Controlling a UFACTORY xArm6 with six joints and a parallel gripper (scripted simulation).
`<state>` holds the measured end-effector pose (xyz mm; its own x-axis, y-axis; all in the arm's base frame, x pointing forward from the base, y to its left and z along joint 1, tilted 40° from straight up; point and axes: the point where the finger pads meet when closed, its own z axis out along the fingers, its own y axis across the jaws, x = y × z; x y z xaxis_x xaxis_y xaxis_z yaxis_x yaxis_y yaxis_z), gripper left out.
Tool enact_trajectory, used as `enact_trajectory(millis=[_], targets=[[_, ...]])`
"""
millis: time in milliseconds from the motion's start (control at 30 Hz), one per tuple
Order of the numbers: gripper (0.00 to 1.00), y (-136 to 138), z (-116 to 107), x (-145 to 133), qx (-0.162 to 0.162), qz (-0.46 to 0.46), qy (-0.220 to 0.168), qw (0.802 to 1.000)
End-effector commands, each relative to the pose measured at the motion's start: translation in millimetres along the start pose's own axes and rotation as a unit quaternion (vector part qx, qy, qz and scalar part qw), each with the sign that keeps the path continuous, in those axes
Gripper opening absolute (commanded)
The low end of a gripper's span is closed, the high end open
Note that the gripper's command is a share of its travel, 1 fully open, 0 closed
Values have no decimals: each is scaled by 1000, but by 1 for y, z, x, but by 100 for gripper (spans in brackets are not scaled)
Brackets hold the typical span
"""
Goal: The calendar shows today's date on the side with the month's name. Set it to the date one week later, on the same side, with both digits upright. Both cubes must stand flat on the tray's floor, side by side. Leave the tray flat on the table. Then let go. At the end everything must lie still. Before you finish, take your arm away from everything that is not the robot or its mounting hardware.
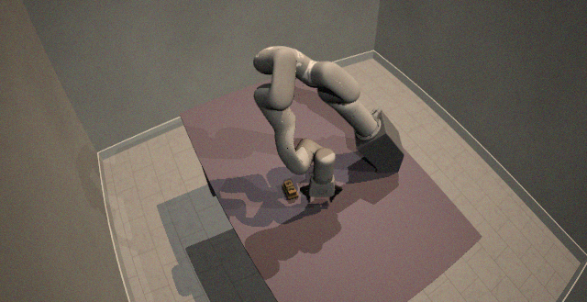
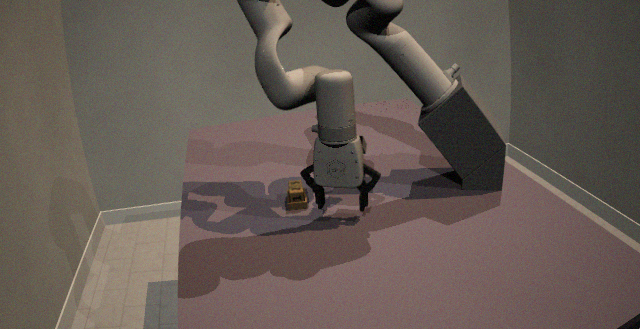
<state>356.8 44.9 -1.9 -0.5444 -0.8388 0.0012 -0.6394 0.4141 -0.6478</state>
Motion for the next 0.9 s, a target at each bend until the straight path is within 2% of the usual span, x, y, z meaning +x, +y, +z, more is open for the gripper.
enact_trajectory(millis=[0,667,867], targets=[[100,0,0,-1,0,0,-1,1000],[100,0,-1,-1,0,0,-1,1000],[100,0,-16,-1,0,0,-1,1000]])
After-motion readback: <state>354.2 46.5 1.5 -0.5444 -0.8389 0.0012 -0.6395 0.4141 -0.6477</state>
